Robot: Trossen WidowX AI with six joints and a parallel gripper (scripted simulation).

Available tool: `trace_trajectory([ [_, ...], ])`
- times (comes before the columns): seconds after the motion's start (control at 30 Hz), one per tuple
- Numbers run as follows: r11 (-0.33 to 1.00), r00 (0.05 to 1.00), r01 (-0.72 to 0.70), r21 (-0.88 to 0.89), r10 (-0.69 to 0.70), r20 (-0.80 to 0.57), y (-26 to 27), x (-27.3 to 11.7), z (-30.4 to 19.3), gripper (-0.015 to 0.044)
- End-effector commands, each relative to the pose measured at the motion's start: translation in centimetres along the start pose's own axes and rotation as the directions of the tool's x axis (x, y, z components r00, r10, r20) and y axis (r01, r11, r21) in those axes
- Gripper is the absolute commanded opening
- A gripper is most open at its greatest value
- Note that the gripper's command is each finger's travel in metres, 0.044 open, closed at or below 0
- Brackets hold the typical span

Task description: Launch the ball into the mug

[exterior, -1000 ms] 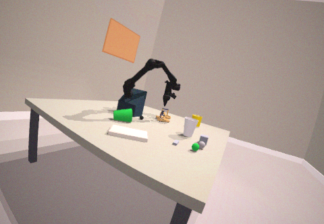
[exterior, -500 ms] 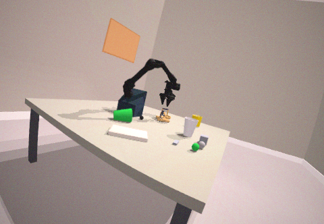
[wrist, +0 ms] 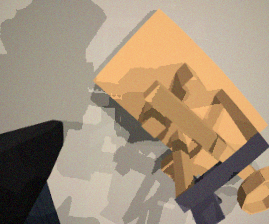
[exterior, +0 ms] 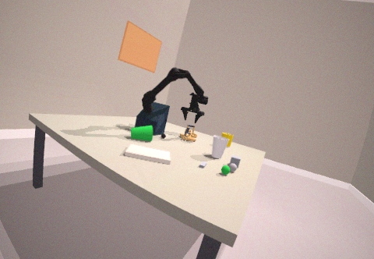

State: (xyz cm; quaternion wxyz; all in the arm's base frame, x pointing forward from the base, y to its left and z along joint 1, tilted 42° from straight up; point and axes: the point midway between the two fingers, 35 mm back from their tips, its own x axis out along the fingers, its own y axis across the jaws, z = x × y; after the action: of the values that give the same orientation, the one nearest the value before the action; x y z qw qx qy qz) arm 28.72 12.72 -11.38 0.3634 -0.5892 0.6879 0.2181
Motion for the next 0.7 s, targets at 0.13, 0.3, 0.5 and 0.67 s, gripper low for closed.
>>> trace_trajectory([
  [0.13,0.961,1.0,-0.004,-0.276,0.005,0.0,0.14,-0.07,-0.02,0.044],
  [0.3,0.899,1.0,-0.004,-0.438,0.005,0.0,0.17,-0.11,-0.03,0.044],
  [0.5,0.789,1.0,-0.004,-0.615,0.005,0.0,0.21,-0.16,-0.04,0.044],
  [0.67,0.688,1.0,-0.004,-0.726,0.005,-0.001,0.24,-0.19,-0.05,0.044],
])
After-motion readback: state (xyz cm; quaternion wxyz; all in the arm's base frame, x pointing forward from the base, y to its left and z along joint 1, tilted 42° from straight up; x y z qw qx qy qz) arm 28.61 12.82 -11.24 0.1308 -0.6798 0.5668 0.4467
